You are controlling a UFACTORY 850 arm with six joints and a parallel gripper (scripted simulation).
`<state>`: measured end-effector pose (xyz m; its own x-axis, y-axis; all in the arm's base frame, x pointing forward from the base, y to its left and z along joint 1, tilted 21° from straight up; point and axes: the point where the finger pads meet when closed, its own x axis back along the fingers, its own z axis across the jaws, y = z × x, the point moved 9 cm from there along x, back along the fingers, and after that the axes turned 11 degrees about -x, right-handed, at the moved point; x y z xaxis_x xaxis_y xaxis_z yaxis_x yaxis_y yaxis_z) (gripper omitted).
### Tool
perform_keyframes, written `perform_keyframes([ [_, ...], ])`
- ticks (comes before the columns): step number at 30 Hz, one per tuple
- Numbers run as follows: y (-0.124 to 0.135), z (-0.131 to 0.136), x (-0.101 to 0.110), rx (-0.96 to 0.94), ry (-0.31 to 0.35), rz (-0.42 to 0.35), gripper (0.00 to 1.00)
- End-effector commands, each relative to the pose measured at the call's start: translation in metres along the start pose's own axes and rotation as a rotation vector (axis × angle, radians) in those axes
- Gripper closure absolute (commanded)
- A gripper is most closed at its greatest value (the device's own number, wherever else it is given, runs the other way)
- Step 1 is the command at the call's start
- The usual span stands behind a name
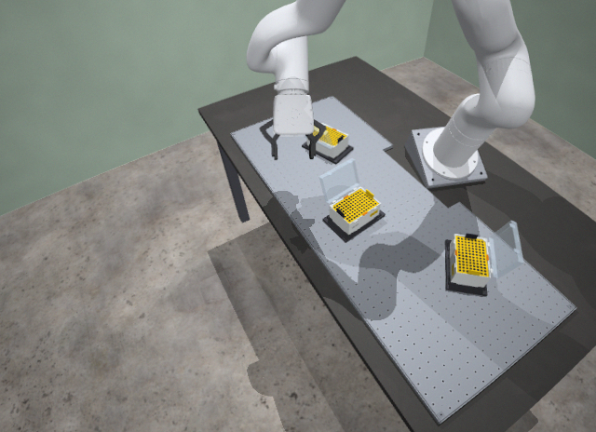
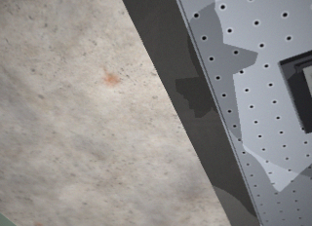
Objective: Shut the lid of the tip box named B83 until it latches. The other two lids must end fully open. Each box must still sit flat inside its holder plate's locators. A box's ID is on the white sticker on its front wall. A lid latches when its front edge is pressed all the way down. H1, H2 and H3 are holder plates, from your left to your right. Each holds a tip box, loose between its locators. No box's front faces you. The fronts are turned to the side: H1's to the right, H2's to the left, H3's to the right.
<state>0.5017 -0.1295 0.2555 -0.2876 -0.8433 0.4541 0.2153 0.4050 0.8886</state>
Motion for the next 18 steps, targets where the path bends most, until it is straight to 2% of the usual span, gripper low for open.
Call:
perform_keyframes([
  [1,0.013,0.005,-0.012,-0.061,0.045,0.012,0.00],
  [4,0.020,0.009,-0.019,-0.092,0.066,0.018,0.00],
  [6,0.026,0.011,-0.026,-0.145,0.102,0.034,0.00],
  [8,0.030,0.015,-0.029,-0.149,0.105,0.035,0.00],
  [10,0.036,0.017,-0.036,-0.202,0.140,0.053,0.00],
  [13,0.039,0.020,-0.039,-0.205,0.142,0.055,0.00],
  [18,0.052,0.029,-0.052,-0.288,0.193,0.090,0.00],
])
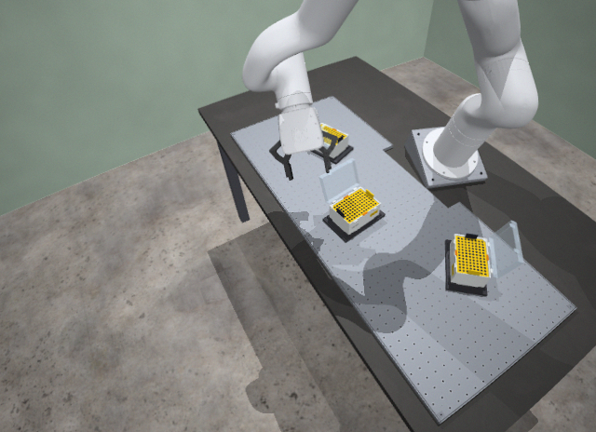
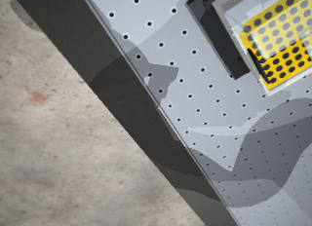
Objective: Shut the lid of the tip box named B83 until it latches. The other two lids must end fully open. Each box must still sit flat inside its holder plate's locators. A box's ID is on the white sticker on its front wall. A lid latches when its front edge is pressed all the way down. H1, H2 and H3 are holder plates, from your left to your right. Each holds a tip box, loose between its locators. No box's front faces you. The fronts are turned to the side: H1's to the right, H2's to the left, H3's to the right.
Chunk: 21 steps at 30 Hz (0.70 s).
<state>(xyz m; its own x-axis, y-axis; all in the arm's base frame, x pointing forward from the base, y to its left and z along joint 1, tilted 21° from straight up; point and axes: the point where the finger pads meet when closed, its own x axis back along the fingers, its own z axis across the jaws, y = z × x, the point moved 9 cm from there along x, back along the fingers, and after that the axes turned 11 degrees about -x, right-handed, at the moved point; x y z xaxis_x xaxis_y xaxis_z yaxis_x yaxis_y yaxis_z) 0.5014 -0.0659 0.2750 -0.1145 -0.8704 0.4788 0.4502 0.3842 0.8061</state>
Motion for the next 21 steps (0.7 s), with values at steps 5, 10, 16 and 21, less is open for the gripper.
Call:
perform_keyframes([
  [5,0.019,0.015,-0.021,-0.132,0.075,0.061,0.00],
  [10,0.029,0.026,-0.034,-0.192,0.104,0.093,0.00],
  [16,0.039,0.036,-0.047,-0.275,0.140,0.144,0.00],
  [21,0.049,0.048,-0.059,-0.357,0.170,0.199,0.00],
])
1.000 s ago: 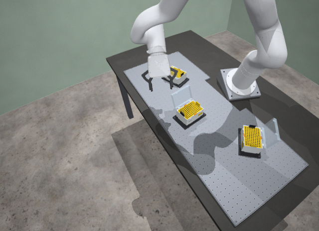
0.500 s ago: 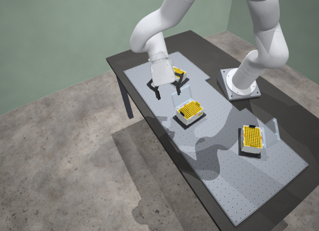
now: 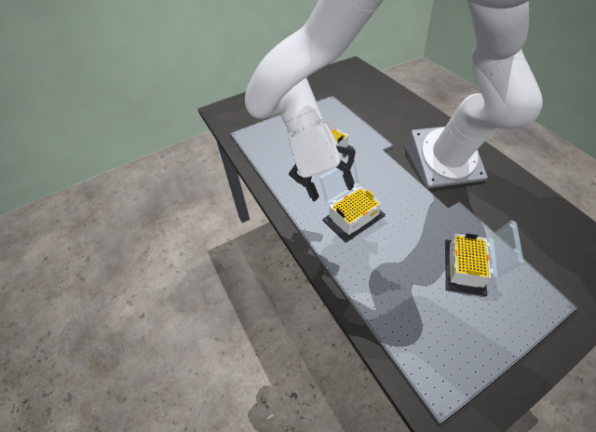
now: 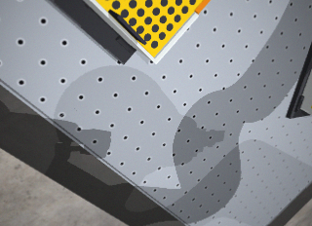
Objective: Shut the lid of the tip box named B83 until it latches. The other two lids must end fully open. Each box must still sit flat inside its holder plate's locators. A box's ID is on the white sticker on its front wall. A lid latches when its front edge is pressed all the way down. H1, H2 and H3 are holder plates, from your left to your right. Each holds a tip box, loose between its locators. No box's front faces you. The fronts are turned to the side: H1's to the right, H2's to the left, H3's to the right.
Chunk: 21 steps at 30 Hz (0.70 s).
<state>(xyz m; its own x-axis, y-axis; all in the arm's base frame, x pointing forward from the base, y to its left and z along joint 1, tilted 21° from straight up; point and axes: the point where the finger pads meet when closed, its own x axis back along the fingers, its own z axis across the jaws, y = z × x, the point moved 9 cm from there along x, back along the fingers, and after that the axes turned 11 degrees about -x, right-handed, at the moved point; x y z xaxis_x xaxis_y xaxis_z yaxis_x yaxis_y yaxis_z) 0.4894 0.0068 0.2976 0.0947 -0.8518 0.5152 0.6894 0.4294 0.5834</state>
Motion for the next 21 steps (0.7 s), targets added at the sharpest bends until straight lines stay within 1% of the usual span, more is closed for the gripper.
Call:
perform_keyframes([
  [1,0.008,0.011,-0.011,-0.068,0.023,0.043,0.00],
  [3,0.012,0.017,-0.017,-0.122,0.037,0.080,0.00],
  [5,0.013,0.020,-0.020,-0.124,0.038,0.081,0.00],
  [6,0.015,0.023,-0.023,-0.151,0.043,0.100,0.00],
  [8,0.015,0.023,-0.023,-0.151,0.043,0.100,0.00],
  [11,0.021,0.033,-0.033,-0.232,0.057,0.158,0.00],
  [13,0.022,0.039,-0.038,-0.237,0.058,0.161,0.00],
  [18,0.030,0.055,-0.053,-0.346,0.064,0.243,0.00],
  [19,0.030,0.058,-0.055,-0.348,0.064,0.244,0.00],
  [21,0.033,0.065,-0.061,-0.401,0.061,0.285,0.00],
])
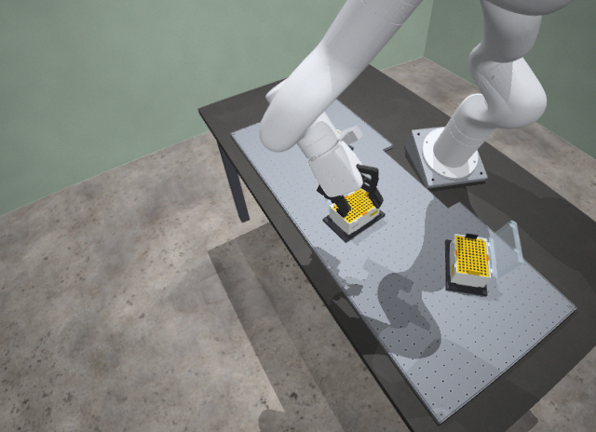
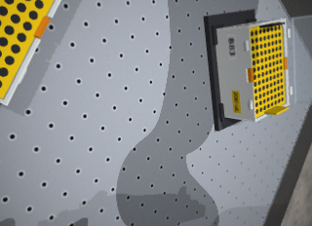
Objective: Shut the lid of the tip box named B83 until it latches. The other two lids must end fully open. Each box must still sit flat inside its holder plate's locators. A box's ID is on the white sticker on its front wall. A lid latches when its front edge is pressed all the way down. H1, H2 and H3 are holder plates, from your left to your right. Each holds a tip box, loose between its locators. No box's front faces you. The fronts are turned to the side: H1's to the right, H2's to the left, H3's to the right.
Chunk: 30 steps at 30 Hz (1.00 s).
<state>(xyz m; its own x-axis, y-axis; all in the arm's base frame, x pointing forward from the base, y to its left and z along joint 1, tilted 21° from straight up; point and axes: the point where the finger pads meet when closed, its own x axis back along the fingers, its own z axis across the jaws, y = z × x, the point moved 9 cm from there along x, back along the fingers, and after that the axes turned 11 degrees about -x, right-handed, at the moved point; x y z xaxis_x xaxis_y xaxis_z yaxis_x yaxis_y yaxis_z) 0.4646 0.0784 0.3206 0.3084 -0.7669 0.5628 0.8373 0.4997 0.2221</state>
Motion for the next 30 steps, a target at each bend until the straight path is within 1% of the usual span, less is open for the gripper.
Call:
perform_keyframes([
  [1,0.004,0.015,-0.011,-0.077,-0.002,0.056,0.00],
  [2,0.005,0.019,-0.014,-0.104,-0.005,0.075,0.00],
  [4,0.005,0.019,-0.014,-0.104,-0.005,0.075,0.00],
  [7,0.007,0.031,-0.024,-0.185,-0.018,0.132,0.00],
  [9,0.007,0.035,-0.027,-0.189,-0.019,0.135,0.00],
  [11,0.008,0.043,-0.034,-0.243,-0.032,0.172,0.00],
  [12,0.008,0.045,-0.035,-0.245,-0.032,0.173,0.00],
  [17,0.009,0.063,-0.049,-0.354,-0.069,0.245,0.00],
  [18,0.008,0.064,-0.050,-0.355,-0.070,0.246,0.00],
  [19,0.008,0.069,-0.053,-0.382,-0.081,0.262,0.00],
  [21,0.008,0.069,-0.053,-0.382,-0.081,0.262,0.00],
  [24,0.008,0.082,-0.063,-0.461,-0.119,0.311,0.00],
  [25,0.008,0.084,-0.064,-0.464,-0.120,0.313,0.00],
  [27,0.007,0.093,-0.071,-0.516,-0.150,0.343,0.00],
  [28,0.007,0.094,-0.071,-0.517,-0.150,0.343,0.00],
  [30,0.006,0.102,-0.078,-0.568,-0.183,0.371,0.00],
])
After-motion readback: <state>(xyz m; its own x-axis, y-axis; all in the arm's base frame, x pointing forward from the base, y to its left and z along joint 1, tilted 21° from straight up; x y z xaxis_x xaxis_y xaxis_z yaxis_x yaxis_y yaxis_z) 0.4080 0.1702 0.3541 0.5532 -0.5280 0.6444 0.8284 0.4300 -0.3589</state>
